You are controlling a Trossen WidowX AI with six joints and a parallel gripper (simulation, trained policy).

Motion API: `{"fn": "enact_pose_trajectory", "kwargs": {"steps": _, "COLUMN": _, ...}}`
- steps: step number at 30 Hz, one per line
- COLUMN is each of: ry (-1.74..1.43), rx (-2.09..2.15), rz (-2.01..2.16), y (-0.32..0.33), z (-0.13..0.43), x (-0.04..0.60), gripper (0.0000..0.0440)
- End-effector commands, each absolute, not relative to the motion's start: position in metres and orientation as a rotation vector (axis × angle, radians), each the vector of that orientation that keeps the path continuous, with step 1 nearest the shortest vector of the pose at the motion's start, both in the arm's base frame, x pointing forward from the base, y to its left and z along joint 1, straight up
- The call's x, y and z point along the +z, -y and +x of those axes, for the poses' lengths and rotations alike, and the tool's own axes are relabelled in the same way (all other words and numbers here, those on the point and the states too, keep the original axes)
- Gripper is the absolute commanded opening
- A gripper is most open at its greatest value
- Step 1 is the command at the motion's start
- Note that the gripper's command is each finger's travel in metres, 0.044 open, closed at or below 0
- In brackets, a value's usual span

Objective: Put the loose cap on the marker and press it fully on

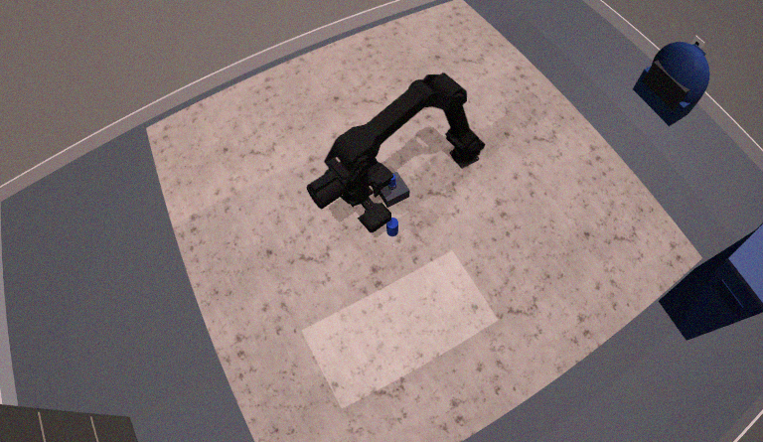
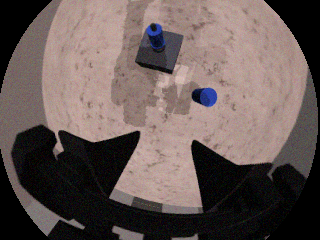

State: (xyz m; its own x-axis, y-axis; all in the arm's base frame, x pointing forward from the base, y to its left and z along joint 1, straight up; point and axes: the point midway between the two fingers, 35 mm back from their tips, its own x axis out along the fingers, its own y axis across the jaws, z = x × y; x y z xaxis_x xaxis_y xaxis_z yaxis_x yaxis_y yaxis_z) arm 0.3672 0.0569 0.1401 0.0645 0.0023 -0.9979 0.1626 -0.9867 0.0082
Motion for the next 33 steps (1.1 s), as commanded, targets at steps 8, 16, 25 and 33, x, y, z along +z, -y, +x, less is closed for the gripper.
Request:
{"fn": "enact_pose_trajectory", "kwargs": {"steps": 8, "ry": -0.227, "rx": -2.129, "rz": 2.105, "y": -0.074, "z": 0.349, "x": 0.132, "gripper": 0.033}}
{"fn": "enact_pose_trajectory", "kwargs": {"steps": 16, "ry": -0.265, "rx": -2.165, "rz": 2.032, "y": -0.085, "z": 0.336, "x": 0.126, "gripper": 0.0326}}
{"fn": "enact_pose_trajectory", "kwargs": {"steps": 25, "ry": -0.296, "rx": -2.199, "rz": 1.955, "y": -0.094, "z": 0.322, "x": 0.118, "gripper": 0.032}}
{"fn": "enact_pose_trajectory", "kwargs": {"steps": 33, "ry": -0.324, "rx": -2.215, "rz": 1.898, "y": -0.1, "z": 0.312, "x": 0.109, "gripper": 0.0311}}
